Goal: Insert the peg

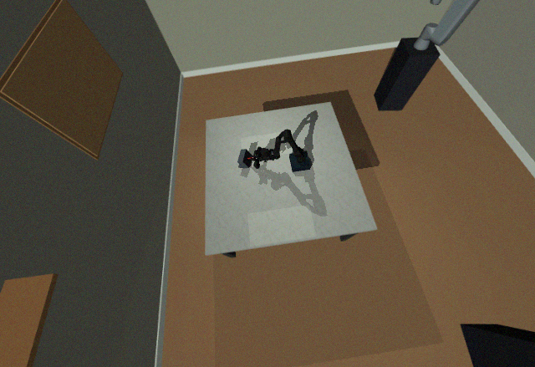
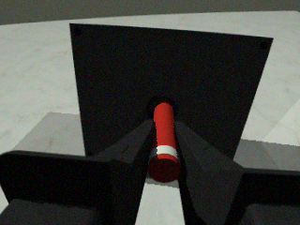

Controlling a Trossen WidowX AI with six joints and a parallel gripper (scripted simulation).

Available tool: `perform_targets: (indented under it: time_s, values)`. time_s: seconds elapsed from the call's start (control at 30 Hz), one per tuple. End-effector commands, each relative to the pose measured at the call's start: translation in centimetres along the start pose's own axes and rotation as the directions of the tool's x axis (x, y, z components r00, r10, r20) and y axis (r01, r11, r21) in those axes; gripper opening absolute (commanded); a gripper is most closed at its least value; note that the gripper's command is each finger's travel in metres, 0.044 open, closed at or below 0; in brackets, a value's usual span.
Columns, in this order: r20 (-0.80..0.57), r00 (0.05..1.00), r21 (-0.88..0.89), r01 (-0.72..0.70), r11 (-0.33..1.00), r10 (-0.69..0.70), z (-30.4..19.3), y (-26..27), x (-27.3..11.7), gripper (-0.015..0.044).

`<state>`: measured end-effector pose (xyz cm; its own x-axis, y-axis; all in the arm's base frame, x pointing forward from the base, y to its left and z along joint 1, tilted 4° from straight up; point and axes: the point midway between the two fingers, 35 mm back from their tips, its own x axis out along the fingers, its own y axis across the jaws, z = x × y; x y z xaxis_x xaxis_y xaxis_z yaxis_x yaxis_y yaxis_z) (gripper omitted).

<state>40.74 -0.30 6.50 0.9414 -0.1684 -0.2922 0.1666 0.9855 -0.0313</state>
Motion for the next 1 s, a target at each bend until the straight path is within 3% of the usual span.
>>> perform_targets:
  time_s: [0.0, 0.97]
  values:
    - [0.007, 1.0, -0.001, -0.003, 1.0, 0.003, 0.23, 0.05, 0.26, 0.0]
    - [0.005, 1.0, 0.001, 0.0, 1.0, 0.0, 0.22, 0.08, 0.87, 0.0]
